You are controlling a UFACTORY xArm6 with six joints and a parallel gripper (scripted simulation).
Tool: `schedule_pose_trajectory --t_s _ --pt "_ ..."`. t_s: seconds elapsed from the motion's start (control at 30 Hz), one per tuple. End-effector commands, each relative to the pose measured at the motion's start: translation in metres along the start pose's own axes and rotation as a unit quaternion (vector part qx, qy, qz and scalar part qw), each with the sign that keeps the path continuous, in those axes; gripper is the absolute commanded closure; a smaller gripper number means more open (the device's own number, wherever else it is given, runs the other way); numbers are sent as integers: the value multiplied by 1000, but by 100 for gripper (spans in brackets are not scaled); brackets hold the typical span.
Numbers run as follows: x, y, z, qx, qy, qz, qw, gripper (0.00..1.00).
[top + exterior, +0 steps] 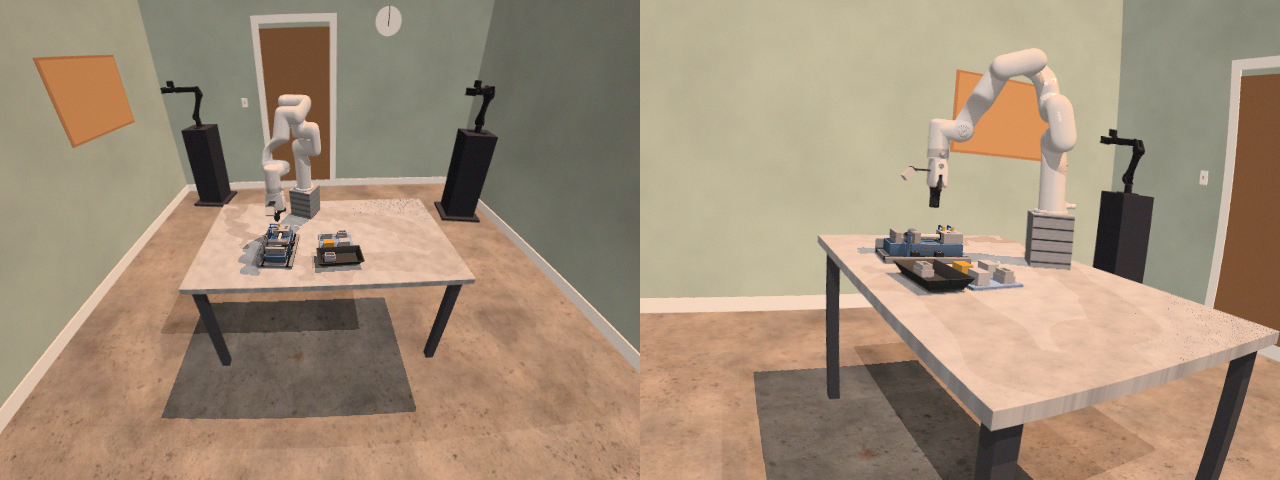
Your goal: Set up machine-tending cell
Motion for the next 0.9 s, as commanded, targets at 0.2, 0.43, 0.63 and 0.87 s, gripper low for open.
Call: schedule_pose_trajectory --t_s 0.2,0.43,0.63,0.87 --pt "-2 -1 -1 1 3 2 1000 100" --pt "-8 -1 -23 0 43 2 999 100" --pt "-15 -1 -52 0 96 1 995 100" --pt "-22 0 -111 0 201 1 979 100"
Point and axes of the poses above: the point where the finger pads meet when closed, its own y axis out along the fingers, its own z axis across the jaws, x = y × z, the point moved 3 cm from there along -y, back along the fingers, and after that the axes turned 10 degrees about -y, right-handed, at the moved point
